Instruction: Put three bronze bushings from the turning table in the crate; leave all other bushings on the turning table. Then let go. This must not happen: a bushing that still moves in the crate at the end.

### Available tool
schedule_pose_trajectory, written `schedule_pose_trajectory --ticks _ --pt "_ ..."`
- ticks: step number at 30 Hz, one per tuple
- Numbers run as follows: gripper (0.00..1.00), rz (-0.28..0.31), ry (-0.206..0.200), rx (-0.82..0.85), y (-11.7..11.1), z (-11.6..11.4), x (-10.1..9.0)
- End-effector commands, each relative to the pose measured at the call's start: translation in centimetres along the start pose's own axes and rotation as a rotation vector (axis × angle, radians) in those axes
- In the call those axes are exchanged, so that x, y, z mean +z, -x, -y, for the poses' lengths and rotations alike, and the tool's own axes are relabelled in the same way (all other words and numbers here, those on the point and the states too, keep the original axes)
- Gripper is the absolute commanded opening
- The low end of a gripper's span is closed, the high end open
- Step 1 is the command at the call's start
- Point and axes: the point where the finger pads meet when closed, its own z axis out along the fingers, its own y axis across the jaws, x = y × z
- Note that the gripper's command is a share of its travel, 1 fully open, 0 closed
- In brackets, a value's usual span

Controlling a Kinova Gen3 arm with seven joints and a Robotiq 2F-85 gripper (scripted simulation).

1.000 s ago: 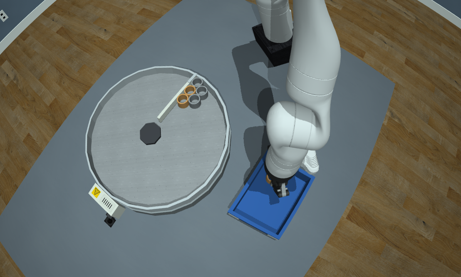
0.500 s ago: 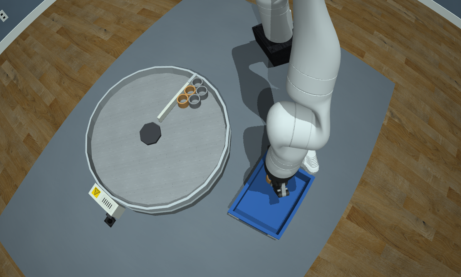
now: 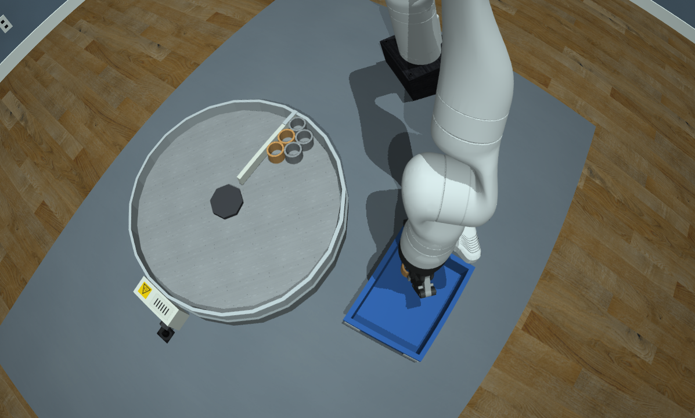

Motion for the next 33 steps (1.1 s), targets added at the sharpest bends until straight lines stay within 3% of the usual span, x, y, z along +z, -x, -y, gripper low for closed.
schedule_pose_trajectory --ticks 1,33 --pt "0.16 0.0 0.002 0.0 0.0 -0.06 -0.06" --pt "0.16 0.0 0.001 0.0 0.03 -0.12 -1.04"
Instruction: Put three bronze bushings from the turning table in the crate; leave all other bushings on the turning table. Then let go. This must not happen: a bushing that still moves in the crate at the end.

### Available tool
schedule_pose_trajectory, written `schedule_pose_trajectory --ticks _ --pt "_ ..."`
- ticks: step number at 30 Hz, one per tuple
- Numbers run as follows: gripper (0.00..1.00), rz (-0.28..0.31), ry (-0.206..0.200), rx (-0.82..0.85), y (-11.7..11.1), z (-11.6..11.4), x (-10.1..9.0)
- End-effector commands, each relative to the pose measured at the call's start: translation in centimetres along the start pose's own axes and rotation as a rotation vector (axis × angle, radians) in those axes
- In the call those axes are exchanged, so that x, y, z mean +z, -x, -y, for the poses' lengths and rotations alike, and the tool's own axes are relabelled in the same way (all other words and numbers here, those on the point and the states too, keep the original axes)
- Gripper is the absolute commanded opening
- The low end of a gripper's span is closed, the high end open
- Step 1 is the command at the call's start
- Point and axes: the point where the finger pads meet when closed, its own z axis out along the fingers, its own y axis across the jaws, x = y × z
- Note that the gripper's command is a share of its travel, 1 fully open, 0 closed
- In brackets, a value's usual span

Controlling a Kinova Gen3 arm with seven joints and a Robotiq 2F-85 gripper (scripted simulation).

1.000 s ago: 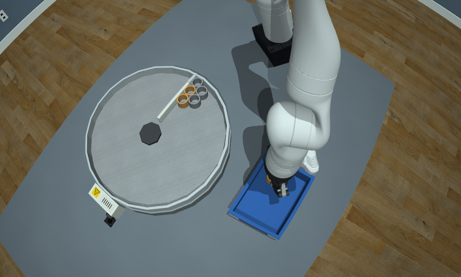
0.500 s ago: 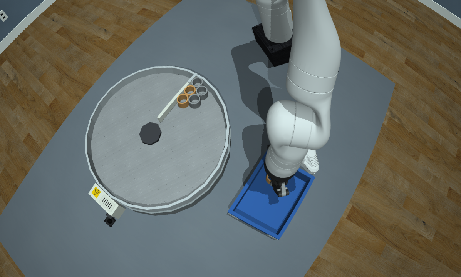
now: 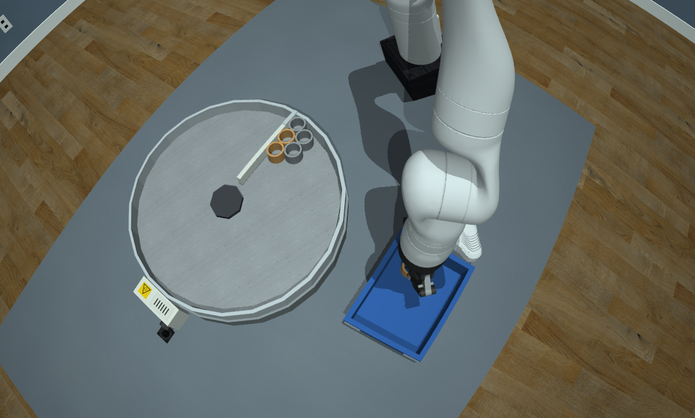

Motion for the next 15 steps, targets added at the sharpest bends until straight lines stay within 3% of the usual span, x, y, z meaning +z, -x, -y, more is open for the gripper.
schedule_pose_trajectory --ticks 1,15 --pt "0.16 -0.001 0.005 -0.001 -0.07 -0.19 -0.25" --pt "0.16 -0.001 0.005 -0.001 -0.06 -0.21 -0.64"
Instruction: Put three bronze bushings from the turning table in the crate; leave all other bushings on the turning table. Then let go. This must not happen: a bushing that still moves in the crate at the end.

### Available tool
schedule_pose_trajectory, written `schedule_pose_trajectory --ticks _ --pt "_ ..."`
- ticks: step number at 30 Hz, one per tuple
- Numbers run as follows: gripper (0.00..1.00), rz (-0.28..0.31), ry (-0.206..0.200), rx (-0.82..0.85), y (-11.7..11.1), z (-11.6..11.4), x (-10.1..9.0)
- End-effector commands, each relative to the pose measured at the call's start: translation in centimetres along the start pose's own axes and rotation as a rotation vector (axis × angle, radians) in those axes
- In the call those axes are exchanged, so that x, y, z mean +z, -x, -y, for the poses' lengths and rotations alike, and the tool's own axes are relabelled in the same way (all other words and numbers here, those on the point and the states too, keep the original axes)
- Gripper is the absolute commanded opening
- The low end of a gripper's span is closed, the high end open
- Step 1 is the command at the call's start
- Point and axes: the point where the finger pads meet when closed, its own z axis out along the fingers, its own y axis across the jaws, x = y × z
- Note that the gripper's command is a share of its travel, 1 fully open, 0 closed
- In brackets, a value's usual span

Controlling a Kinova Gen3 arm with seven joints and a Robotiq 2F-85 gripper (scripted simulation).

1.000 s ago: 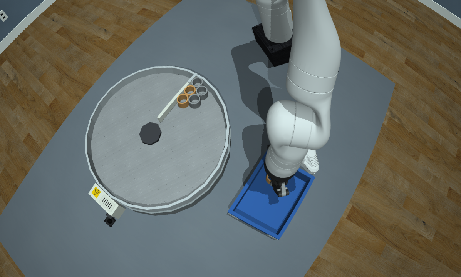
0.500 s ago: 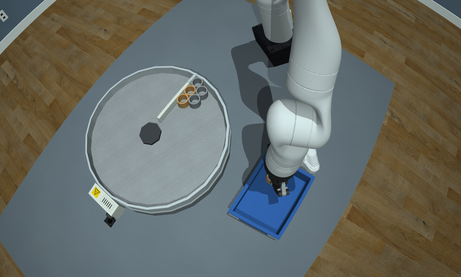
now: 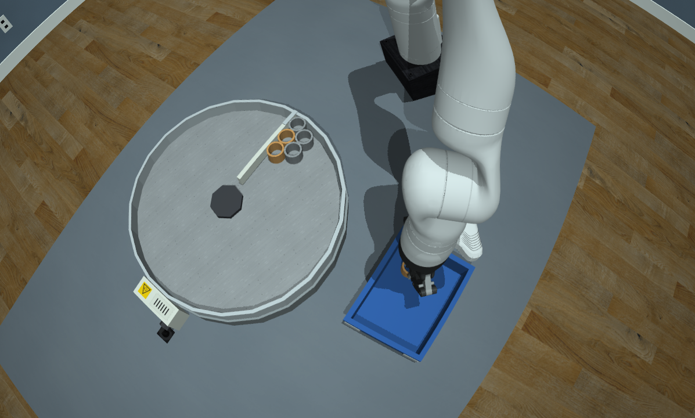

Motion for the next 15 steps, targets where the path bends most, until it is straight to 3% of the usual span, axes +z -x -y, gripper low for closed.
schedule_pose_trajectory --ticks 1,15 --pt "0.16 0.0 0.005 -0.001 -0.04 -0.18 -0.39" --pt "0.16 0.0 0.005 -0.001 -0.03 -0.19 -0.58"
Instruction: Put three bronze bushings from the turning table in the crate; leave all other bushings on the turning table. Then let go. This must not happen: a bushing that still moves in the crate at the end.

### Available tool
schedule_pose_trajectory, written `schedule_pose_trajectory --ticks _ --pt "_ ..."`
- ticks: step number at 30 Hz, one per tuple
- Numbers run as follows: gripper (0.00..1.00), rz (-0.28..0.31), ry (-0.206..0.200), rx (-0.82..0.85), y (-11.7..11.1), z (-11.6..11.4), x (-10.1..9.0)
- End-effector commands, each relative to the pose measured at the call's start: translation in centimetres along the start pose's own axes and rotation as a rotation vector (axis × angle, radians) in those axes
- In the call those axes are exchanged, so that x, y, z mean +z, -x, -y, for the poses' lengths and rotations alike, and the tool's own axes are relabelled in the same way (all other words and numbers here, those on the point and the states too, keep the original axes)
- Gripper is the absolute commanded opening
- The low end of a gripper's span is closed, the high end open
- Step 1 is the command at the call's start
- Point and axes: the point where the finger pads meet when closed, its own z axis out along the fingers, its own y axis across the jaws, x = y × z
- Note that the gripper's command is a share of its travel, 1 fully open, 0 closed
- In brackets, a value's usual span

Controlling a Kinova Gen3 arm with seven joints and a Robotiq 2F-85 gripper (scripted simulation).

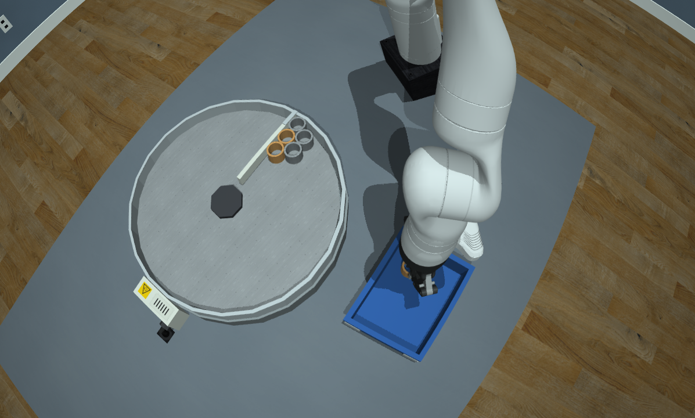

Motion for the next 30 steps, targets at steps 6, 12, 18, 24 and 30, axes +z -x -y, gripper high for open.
schedule_pose_trajectory --ticks 6,12,18,24,30 --pt "0.16 0.0 0.003 0.0 0.0 -0.1 -0.5" --pt "0.16 0.0 0.003 0.0 0.0 -0.1 -0.5" --pt "0.16 0.0 0.003 0.0 0.0 -0.1 -3.4" --pt "0.16 0.0 0.003 0.0 0.0 -0.1 -5.3" --pt "0.16 0.0 0.003 0.0 0.0 -0.1 -5.3"
